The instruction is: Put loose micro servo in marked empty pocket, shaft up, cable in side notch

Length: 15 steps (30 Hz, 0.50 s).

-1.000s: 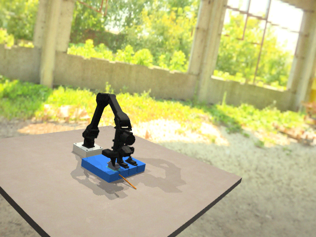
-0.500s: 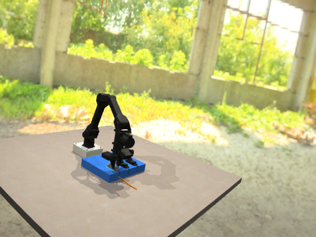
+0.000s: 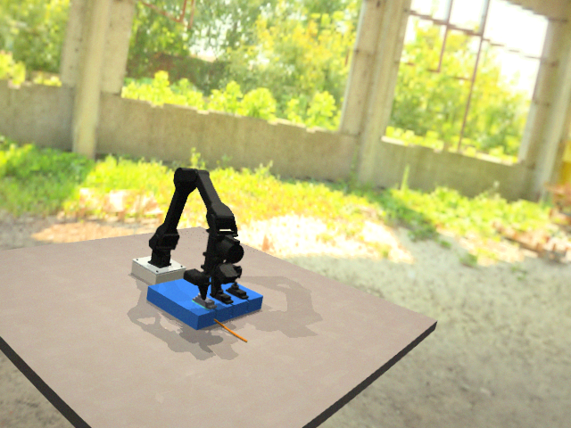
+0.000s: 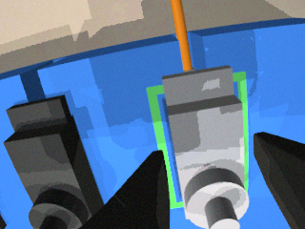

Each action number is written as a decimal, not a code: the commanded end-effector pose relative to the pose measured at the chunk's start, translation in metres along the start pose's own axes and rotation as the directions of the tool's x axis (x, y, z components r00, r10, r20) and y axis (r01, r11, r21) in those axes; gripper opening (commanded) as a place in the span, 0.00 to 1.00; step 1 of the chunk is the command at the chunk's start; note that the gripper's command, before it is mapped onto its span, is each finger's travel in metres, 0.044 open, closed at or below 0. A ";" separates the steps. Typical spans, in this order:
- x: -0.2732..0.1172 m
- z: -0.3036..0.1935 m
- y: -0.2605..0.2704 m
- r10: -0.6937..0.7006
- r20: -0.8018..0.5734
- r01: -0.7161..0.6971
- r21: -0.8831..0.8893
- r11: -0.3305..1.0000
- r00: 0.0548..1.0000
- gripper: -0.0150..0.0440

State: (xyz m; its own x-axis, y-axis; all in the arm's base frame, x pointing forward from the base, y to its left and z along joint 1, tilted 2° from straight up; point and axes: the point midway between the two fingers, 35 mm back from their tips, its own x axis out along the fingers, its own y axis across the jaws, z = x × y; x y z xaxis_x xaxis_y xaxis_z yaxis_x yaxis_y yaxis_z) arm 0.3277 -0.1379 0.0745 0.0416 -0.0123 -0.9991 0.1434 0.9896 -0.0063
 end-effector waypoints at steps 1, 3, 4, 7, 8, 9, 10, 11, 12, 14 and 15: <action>-0.020 -0.001 0.000 -0.004 0.016 0.004 0.005 1.000 1.000 0.57; -0.020 0.000 0.000 -0.004 0.016 0.004 0.005 1.000 1.000 0.57; -0.020 0.000 0.000 -0.004 0.016 0.004 0.005 1.000 1.000 0.57; -0.026 -0.010 -0.002 -0.006 0.020 0.006 0.001 1.000 1.000 0.71; -0.031 -0.017 -0.002 -0.006 0.019 0.006 0.001 1.000 1.000 0.75; -0.037 -0.024 -0.003 -0.007 0.021 0.007 0.004 1.000 1.000 0.79; -0.043 -0.033 -0.004 -0.005 0.019 0.005 0.007 1.000 1.000 0.84; -0.049 -0.043 -0.004 -0.005 0.018 0.005 0.007 1.000 1.000 0.88; -0.056 -0.054 -0.004 -0.005 0.016 0.005 0.006 1.000 1.000 0.93; -0.069 -0.078 -0.003 -0.005 0.013 0.005 0.006 1.000 1.000 1.00; -0.074 -0.090 -0.002 -0.005 0.011 0.005 0.005 1.000 1.000 1.00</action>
State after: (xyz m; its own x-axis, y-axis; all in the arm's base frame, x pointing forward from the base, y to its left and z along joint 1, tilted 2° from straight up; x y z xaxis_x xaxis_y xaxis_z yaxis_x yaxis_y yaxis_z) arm 0.2674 -0.1333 0.1296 0.0532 -0.0215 -0.9984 0.1539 0.9880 -0.0131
